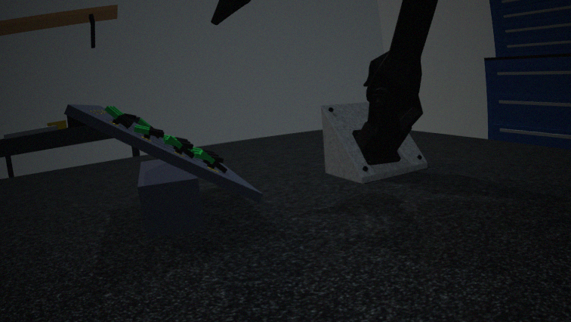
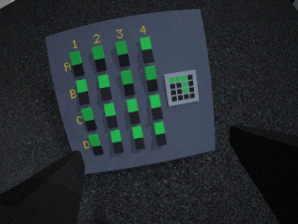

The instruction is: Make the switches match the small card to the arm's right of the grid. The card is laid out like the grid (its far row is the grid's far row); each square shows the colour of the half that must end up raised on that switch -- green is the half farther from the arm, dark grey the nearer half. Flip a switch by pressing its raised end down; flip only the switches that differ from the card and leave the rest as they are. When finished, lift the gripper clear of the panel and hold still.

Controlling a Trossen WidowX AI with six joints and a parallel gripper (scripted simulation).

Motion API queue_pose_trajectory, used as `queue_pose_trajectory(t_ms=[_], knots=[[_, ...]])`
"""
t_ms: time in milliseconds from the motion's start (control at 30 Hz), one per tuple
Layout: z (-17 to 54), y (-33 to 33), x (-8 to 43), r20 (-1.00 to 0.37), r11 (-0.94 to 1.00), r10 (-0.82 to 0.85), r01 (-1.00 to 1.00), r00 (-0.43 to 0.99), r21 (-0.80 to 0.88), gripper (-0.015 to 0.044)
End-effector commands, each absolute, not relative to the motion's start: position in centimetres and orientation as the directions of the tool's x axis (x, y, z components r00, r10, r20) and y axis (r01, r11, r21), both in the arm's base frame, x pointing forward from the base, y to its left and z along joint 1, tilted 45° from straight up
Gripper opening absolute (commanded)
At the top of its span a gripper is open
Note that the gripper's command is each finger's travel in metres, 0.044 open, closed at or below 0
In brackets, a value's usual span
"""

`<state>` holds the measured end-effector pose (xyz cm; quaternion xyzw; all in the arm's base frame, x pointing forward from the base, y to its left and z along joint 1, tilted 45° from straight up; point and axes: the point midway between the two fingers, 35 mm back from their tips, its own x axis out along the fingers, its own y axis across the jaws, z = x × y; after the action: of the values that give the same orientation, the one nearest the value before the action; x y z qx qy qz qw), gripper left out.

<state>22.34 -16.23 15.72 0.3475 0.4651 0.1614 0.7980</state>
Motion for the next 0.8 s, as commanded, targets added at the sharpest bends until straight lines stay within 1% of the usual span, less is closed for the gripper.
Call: queue_pose_trajectory(t_ms=[0, 233, 467, 533, 767], knots=[[15.5, -16.2, 22.6, -0.631, 0.707, 0.581, 0.065, 0.514, 0.704, 0.0374], [9.0, -12.3, 29.5, -0.640, 0.718, 0.596, 0.036, 0.485, 0.695, 0.0190], [8.2, -11.5, 30.3, -0.642, 0.718, 0.600, 0.034, 0.477, 0.695, 0.0006], [6.9, -10.2, 31.3, -0.646, 0.718, 0.605, 0.033, 0.464, 0.696, 0.0000], [6.4, -9.7, 31.7, -0.647, 0.717, 0.606, 0.033, 0.463, 0.696, 0.0000]])
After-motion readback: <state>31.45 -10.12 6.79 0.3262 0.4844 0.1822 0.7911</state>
